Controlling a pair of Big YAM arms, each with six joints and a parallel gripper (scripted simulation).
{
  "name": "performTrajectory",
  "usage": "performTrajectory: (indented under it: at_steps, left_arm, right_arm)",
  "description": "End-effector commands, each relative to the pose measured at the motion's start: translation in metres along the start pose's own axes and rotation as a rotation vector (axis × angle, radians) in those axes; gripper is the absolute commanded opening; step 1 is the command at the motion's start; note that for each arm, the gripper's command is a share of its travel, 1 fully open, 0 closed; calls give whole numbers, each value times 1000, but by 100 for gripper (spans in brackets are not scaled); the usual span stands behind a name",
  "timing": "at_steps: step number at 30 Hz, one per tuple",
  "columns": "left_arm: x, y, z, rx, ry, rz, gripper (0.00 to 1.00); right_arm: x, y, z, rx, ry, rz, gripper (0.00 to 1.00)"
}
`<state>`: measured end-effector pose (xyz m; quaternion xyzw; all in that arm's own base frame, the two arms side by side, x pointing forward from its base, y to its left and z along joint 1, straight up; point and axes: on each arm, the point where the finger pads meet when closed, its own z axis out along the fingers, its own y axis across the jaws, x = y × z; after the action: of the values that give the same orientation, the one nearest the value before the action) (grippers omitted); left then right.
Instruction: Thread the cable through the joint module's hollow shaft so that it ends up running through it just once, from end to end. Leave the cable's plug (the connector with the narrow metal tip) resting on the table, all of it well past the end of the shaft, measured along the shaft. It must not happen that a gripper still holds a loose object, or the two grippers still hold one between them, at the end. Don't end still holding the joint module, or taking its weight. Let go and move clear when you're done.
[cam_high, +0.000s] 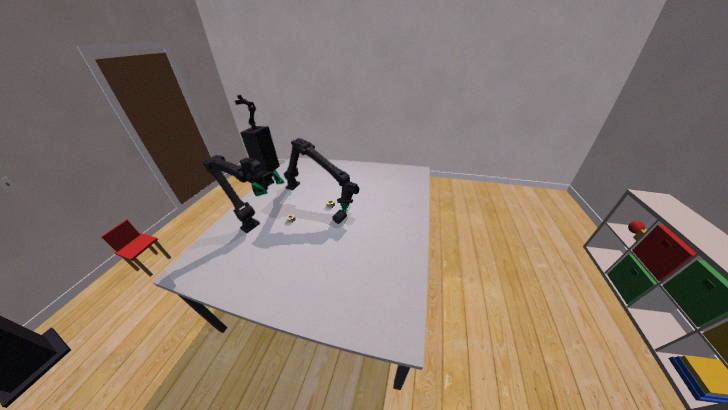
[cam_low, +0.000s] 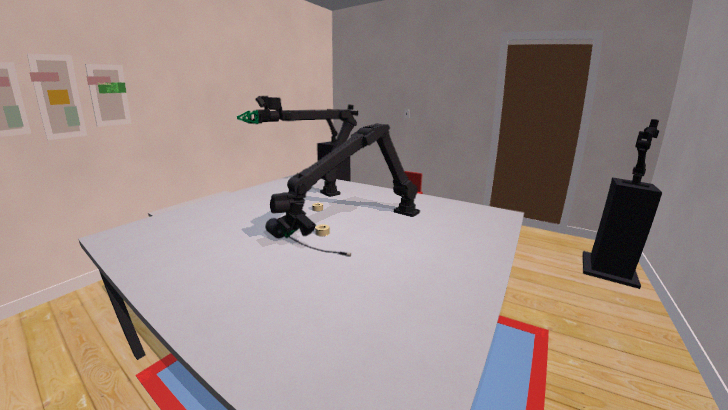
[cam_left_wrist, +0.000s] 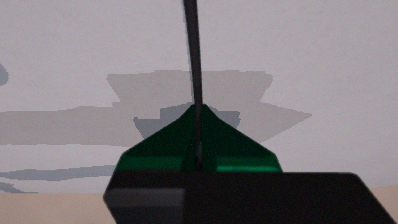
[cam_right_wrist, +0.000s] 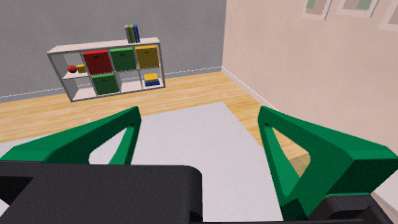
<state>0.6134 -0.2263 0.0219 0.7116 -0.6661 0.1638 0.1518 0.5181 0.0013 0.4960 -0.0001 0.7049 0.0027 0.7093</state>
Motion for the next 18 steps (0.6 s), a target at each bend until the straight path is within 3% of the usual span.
performTrajectory:
  at_steps: [1, 16, 18]
  left_arm:
    - [15, -22, -7, 31, 9, 6, 0]
    - [24, -15, 1, 14, 5, 1, 0]
    - [19, -25, -8, 34, 9, -7, 0]
  right_arm:
    - [-49, 4, 2, -7, -87, 6, 100]
    - [-49, 4, 2, -7, -87, 6, 100]
    - [-49, 4, 2, -7, -87, 6, 100]
